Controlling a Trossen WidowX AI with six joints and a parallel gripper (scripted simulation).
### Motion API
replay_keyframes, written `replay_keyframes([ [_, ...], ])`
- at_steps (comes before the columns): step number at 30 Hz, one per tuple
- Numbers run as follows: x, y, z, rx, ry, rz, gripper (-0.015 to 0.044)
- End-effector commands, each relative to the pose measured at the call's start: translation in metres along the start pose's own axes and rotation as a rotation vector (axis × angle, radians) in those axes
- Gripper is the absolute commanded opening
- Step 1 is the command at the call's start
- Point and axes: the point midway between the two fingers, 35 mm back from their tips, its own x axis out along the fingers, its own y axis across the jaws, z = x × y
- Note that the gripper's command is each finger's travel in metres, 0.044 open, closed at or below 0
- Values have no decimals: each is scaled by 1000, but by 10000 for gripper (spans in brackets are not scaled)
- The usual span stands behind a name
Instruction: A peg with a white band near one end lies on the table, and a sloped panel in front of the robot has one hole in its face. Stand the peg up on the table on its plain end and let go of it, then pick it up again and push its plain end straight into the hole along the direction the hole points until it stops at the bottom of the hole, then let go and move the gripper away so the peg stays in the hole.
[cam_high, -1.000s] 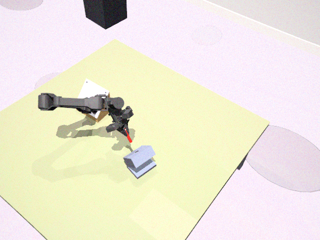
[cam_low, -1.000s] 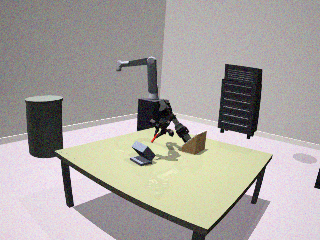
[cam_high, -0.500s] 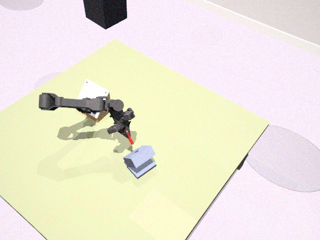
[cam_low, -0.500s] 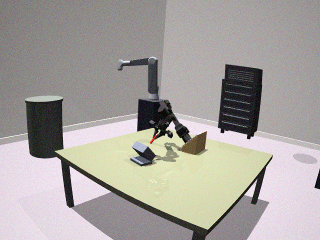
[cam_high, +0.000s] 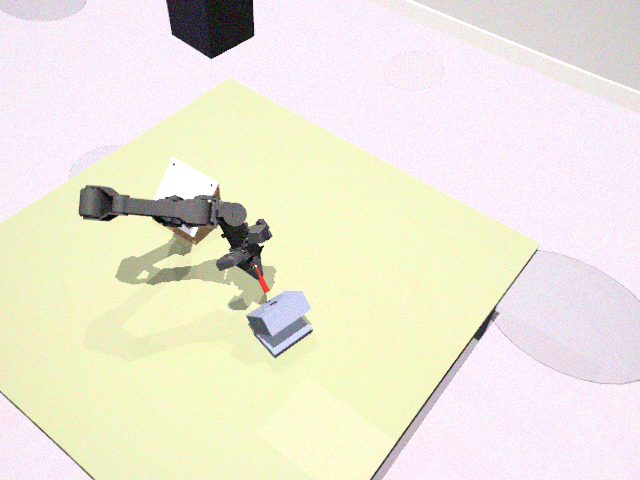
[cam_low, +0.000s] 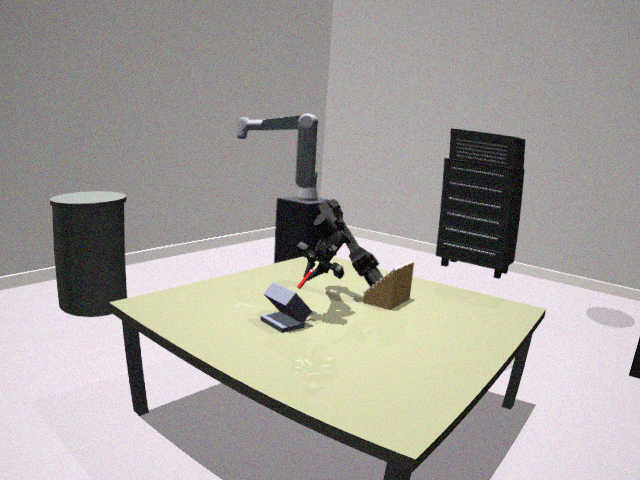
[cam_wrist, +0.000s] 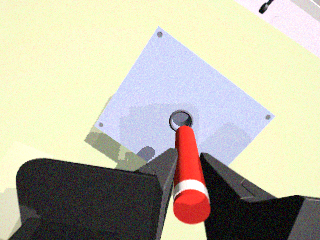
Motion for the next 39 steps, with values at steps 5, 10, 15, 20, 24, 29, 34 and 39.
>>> replay_keyframes([
  [5, 6, 3, -1, -5, -5, -7, 0],
  [10, 7, 3, -2, -4, -6, -9, 0],
  [15, 8, 3, -1, -2, -6, -9, 0],
  [20, 15, 2, -1, 5, -7, -9, 0],
  [24, 20, 1, -1, 8, -7, -10, 0],
  [29, 25, 1, -1, 9, -7, -10, 0],
  [34, 30, 2, -2, 9, -7, -11, 0],
  [39, 28, 0, -1, 19, -9, -16, 0],
])
